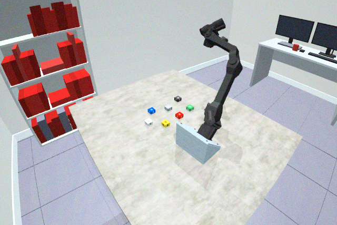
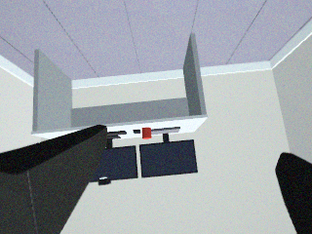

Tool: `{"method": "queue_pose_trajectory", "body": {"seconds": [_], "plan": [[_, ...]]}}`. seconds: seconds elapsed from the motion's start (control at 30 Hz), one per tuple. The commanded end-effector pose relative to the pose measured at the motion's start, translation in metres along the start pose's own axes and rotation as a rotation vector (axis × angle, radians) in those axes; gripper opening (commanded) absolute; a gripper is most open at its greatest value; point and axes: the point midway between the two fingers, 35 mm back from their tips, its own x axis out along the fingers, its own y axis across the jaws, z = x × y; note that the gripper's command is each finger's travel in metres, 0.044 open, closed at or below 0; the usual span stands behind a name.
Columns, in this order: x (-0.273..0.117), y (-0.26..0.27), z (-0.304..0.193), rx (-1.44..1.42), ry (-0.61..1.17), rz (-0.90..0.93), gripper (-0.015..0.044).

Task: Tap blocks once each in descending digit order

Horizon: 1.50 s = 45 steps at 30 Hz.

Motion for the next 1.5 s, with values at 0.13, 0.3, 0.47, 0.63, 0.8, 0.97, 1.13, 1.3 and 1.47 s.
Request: {"method": "queue_pose_trajectory", "body": {"seconds": [0.13, 0.3, 0.47, 0.63, 0.8, 0.97, 1.13, 1.3, 1.47], "plan": [[-0.028, -0.040, 0.054, -0.721, -0.020, -0.216, 0.0400], [-0.066, -0.060, 0.120, -1.409, 0.030, -0.463, 0.0400], [-0.101, -0.055, 0.177, -1.954, 0.125, -0.692, 0.0400], [-0.132, -0.034, 0.226, -2.426, 0.259, -0.928, 0.0400], [-0.160, 0.001, 0.268, -2.853, 0.445, -1.195, 0.0400], [-0.184, 0.049, 0.299, -3.230, 0.708, -1.527, 0.0400], [-0.202, 0.107, 0.317, -3.496, 1.077, -1.965, 0.0400], [-0.211, 0.160, 0.318, -3.530, 1.517, -2.493, 0.0400], [-0.211, 0.160, 0.318, -3.530, 1.519, -2.495, 0.0400]]}}
